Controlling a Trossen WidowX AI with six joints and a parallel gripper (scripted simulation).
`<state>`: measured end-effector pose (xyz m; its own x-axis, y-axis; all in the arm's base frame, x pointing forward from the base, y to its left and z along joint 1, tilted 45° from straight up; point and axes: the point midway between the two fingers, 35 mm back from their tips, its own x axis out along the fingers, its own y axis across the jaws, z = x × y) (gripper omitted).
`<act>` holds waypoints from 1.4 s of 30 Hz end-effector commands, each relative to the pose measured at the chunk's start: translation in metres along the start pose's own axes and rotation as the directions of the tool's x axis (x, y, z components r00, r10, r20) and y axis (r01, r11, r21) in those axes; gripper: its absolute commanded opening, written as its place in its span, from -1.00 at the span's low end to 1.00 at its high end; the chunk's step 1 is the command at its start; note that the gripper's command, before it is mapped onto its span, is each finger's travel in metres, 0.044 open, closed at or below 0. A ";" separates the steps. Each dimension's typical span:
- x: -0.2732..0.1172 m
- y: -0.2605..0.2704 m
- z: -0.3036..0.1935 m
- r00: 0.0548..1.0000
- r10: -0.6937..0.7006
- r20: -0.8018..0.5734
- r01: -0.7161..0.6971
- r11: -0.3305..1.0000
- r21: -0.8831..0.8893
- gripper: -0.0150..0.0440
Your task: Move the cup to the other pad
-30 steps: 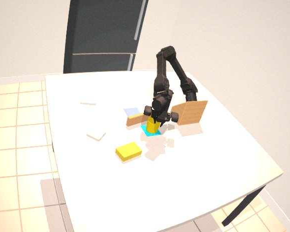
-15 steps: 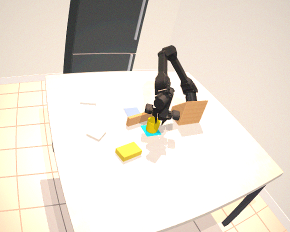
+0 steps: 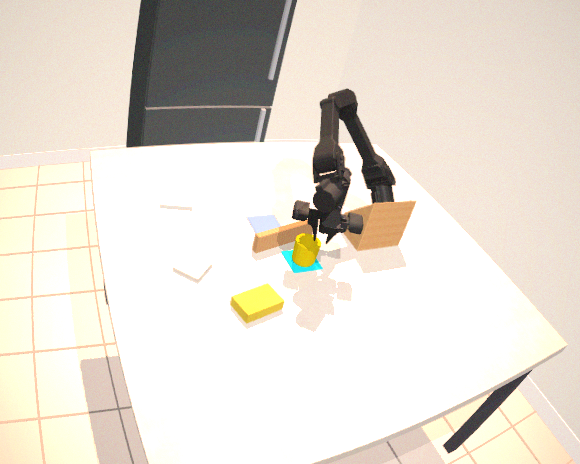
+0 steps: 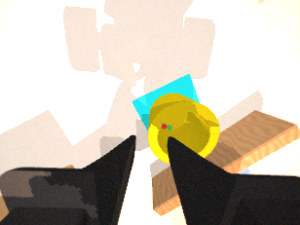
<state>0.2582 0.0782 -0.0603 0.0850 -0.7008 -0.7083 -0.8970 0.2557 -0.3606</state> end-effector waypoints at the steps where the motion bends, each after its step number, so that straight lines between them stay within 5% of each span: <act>1: -0.010 -0.001 0.000 1.000 -0.001 0.011 0.001 1.000 0.012 0.01; 8: -0.015 0.002 -0.001 1.000 -0.001 0.010 0.001 1.000 0.011 0.01; 19: -0.015 0.003 0.000 1.000 -0.001 0.002 0.001 1.000 0.001 0.98; 32: -0.072 0.006 -0.001 1.000 0.001 0.012 -0.001 1.000 0.009 1.00; 42: -0.070 0.009 0.000 1.000 -0.003 0.006 0.003 1.000 0.000 1.00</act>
<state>0.2447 0.1299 -0.0133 0.0890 -0.6972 -0.7113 -0.8959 0.2560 -0.3631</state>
